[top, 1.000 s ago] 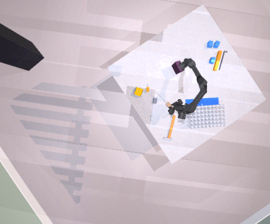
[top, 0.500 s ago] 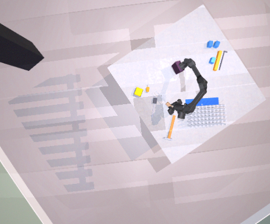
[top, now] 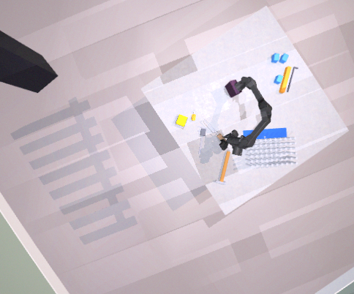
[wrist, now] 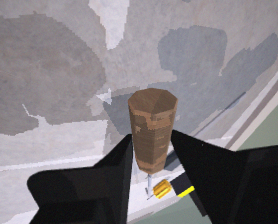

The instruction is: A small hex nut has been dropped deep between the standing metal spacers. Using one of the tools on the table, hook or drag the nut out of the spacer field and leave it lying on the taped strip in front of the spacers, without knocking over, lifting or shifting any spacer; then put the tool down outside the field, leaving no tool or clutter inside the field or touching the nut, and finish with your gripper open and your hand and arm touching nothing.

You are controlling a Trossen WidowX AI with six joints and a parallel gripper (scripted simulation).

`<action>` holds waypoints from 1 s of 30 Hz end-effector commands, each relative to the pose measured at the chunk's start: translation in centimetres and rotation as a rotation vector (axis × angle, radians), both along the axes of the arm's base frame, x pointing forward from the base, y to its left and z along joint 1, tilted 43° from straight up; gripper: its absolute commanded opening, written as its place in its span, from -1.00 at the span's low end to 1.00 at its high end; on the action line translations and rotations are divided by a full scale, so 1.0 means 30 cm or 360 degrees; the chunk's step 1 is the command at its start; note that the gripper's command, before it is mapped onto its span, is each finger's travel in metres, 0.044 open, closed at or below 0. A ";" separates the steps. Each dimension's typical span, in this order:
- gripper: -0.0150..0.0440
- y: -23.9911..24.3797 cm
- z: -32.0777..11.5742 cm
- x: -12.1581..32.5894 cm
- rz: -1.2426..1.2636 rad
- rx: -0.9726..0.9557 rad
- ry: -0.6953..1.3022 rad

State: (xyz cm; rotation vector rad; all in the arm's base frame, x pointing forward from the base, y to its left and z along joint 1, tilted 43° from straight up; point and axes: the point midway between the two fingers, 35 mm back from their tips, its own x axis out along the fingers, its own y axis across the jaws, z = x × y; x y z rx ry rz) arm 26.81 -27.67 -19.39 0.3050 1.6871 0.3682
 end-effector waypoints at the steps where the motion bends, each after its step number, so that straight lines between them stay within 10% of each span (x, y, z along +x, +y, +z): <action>1: -0.49 0.014 -0.011 -0.005 -0.0006 0.0006 0.0010; 18: -0.49 0.047 -0.040 -0.003 -0.0008 0.0008 0.0011; 30: 0.58 0.036 -0.032 0.002 -0.0002 0.0002 0.0001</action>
